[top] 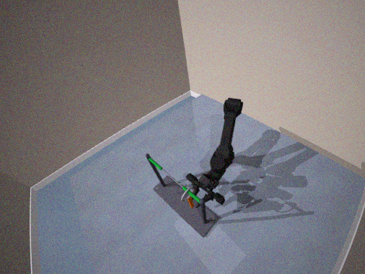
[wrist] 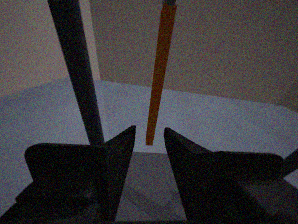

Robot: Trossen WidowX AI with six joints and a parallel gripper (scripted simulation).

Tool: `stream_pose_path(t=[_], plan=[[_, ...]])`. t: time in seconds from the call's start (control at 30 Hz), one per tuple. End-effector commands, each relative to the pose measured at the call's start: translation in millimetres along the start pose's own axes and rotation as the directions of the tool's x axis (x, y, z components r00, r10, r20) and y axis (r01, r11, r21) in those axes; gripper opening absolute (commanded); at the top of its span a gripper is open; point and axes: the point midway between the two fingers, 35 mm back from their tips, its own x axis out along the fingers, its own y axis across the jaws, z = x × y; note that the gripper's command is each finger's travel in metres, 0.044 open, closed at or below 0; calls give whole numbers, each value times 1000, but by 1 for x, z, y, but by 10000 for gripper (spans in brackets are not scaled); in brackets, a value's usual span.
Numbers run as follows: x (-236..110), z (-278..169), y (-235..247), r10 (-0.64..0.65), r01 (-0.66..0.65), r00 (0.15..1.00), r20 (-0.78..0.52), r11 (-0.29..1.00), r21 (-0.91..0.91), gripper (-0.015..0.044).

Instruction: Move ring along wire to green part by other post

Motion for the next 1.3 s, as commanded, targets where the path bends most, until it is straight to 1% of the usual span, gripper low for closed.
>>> stream_pose_path(t=[0.0,0.67,1.27], plan=[[-6,-2,0,-4,4,1000,-7,1000,2,160],[-41,-4,-1,-7,7,1000,-12,1000,5,160],[-42,-4,-2,-7,7,1000,-12,1000,5,160]])
